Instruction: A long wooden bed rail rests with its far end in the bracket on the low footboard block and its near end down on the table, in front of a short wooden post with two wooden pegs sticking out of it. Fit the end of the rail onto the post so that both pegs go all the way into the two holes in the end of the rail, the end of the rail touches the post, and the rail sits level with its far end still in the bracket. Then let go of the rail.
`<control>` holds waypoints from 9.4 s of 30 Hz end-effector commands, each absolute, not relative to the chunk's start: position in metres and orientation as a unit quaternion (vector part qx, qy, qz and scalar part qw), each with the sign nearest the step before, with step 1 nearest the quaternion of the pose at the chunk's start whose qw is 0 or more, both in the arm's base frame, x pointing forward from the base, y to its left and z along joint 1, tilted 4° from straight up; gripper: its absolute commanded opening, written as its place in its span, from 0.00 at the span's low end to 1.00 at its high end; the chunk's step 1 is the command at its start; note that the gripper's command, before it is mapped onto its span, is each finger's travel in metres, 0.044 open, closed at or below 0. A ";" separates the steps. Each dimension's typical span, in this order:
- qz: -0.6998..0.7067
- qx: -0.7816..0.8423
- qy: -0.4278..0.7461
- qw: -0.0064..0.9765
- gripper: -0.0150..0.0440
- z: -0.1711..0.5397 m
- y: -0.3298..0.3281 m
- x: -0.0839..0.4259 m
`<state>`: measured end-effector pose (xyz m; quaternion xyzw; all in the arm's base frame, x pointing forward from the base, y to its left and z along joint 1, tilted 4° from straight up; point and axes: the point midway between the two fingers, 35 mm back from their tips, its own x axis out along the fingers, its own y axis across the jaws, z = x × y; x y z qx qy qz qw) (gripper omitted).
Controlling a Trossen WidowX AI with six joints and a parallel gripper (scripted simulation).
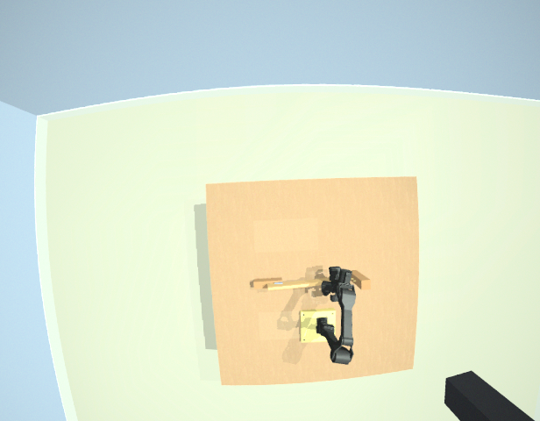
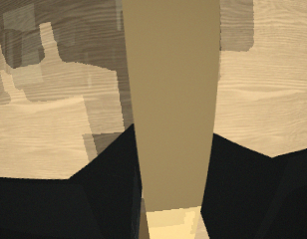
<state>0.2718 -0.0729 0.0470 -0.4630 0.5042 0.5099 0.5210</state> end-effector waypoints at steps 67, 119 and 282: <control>0.502 -0.471 0.495 0.530 0.25 0.074 -0.074 0.276; 0.502 -0.471 0.495 0.530 0.25 0.075 -0.075 0.271; 0.501 -0.472 0.496 0.529 0.25 0.072 -0.122 0.272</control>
